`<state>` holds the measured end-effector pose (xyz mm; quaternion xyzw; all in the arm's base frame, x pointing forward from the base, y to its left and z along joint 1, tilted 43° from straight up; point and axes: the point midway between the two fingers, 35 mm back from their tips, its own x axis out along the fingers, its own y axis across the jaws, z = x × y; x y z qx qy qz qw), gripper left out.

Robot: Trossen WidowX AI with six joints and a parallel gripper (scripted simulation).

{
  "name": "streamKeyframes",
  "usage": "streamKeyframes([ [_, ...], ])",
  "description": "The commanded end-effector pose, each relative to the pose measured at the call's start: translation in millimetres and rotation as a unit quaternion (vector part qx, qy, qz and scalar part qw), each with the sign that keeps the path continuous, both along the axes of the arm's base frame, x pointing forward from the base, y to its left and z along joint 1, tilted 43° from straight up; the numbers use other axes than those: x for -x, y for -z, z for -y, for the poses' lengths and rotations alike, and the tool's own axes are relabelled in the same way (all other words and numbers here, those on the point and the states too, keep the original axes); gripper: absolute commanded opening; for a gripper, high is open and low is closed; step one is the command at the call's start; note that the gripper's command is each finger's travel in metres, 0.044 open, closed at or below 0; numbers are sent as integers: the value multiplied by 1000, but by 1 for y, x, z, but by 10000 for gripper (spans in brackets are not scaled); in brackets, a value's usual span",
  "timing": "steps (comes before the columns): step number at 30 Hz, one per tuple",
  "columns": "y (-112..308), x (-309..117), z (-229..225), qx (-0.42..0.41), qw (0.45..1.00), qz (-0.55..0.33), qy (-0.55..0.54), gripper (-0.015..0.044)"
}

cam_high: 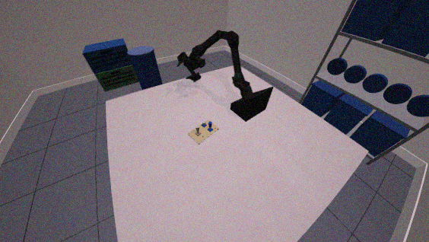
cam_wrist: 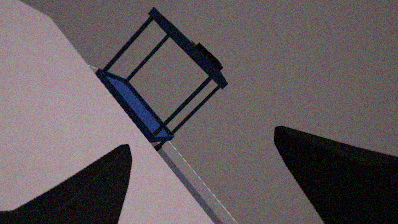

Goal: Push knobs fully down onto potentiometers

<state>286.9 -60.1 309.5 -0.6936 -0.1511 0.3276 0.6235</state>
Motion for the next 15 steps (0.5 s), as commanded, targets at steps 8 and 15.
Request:
streamKeyframes([
  [8,7,-3,1,-25,998,-55,25,190],
  [15,28,-12,-7,-79,984,-155,49,6],
])
